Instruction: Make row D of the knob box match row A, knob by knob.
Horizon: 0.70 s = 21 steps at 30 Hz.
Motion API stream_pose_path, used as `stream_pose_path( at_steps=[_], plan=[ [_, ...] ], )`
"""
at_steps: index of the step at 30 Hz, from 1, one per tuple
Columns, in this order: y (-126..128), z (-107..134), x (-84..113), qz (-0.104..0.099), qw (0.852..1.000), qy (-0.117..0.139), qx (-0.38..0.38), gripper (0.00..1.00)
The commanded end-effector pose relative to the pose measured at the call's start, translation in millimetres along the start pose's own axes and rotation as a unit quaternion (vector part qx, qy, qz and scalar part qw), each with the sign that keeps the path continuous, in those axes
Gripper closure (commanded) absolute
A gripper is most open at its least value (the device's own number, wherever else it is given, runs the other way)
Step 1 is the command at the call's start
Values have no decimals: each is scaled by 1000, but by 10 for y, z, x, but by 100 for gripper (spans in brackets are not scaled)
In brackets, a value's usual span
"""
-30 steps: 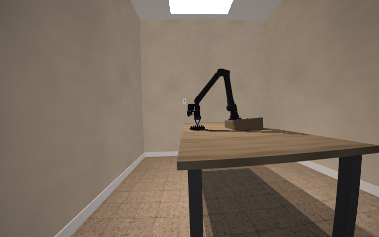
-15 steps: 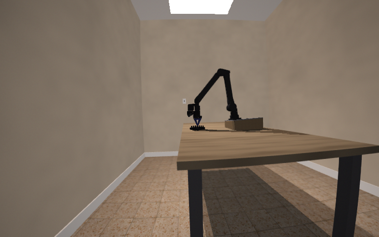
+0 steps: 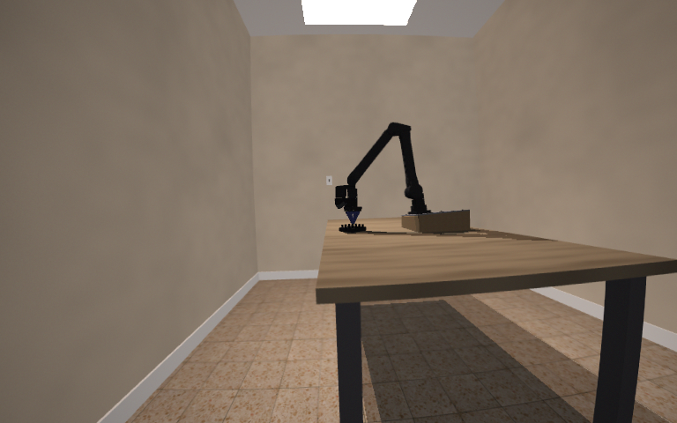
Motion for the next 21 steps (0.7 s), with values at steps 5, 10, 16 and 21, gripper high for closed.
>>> stream_pose_path(
  at_steps=[5, 10, 16, 21],
  plan=[
    [57, -6, -66, -7, 998, -2, 59, 91],
    [59, -7, -66, -7, 997, -2, 76, 91],
    [60, -7, -66, -7, 996, -2, 86, 91],
    [60, -7, -66, -7, 996, -2, 88, 91]
  ],
)
Point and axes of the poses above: the point where the finger pads meet when closed, its own x axis back along the fingers, its own y axis across the jaws, z = x × y, the point moved 7 cm from there along x, back along the fingers, and after that the axes turned 10 degrees about -x, right-handed, at the moved point
